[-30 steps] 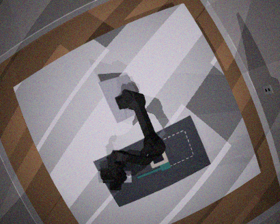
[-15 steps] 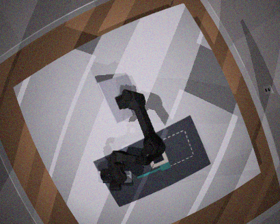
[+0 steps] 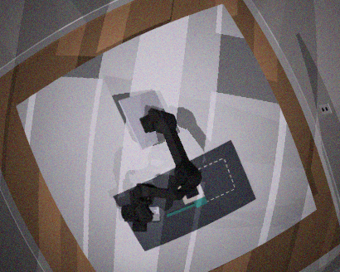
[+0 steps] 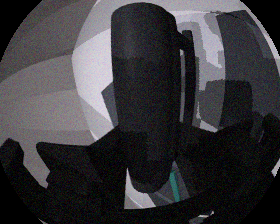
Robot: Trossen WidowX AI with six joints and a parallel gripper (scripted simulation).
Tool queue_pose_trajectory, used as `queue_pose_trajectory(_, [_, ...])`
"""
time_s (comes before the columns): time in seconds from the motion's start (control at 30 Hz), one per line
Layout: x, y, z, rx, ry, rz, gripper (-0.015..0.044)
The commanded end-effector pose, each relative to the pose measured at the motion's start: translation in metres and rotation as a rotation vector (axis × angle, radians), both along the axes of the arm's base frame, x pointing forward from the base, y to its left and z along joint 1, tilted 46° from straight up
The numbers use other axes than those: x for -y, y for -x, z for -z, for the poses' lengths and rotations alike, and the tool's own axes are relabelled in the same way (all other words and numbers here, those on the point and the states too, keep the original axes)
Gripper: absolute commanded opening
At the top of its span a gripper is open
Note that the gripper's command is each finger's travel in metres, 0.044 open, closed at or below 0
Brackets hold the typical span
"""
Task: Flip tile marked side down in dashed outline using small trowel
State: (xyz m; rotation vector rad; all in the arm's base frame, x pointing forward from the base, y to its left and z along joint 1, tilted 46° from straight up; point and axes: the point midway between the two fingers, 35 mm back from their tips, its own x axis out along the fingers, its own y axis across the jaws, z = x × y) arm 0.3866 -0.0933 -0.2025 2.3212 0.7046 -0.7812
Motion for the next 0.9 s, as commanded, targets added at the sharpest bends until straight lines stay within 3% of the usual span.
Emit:
queue_pose_trajectory(0.0, [0.022,-0.005,-0.019,0.022,0.019,0.014,0.0])
queue_pose_trajectory(0.3, [0.038,-0.003,-0.037,0.021,0.017,0.013,0.0])
queue_pose_trajectory(0.87, [-0.036,0.01,-0.096,0.204,0.085,-0.193,0.0])
